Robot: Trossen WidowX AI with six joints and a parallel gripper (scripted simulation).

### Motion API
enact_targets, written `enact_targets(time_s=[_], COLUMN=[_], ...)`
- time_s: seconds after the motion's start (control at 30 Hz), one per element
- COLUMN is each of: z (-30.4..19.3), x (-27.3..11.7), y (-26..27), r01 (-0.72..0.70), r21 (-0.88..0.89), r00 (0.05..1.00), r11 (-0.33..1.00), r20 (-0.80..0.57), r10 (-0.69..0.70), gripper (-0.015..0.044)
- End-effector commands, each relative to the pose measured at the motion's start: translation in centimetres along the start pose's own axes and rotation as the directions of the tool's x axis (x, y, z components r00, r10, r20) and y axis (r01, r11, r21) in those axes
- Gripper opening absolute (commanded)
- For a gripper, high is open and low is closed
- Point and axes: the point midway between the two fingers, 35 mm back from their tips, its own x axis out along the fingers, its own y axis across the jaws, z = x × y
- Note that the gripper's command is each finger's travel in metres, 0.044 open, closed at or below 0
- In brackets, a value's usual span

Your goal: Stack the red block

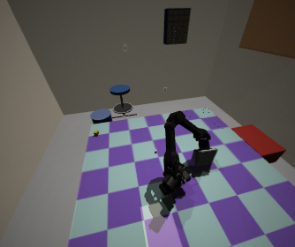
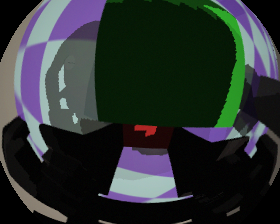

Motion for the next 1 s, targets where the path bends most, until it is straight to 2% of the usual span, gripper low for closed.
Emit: enact_targets(time_s=[0.0,0.1,0.23,0.27,0.97], z=[0.0,0.0,0.0,0.0,-0.2], x=[0.0,0.0,-1.2,-1.7,-11.7], y=[0.0,0.0,0.1,0.1,0.0], r01=[-0.001,-0.001,-0.001,-0.001,-0.002], r21=[-0.003,-0.003,-0.003,-0.003,-0.004], r00=[1.000,1.000,1.000,1.000,1.000], r11=[1.000,1.000,1.000,1.000,1.000], r20=[0.003,0.003,0.002,0.002,-0.003], r10=[0.001,0.001,0.001,0.001,0.002], gripper=[0.0131,0.0111,0.0006,0.0000,0.0000])
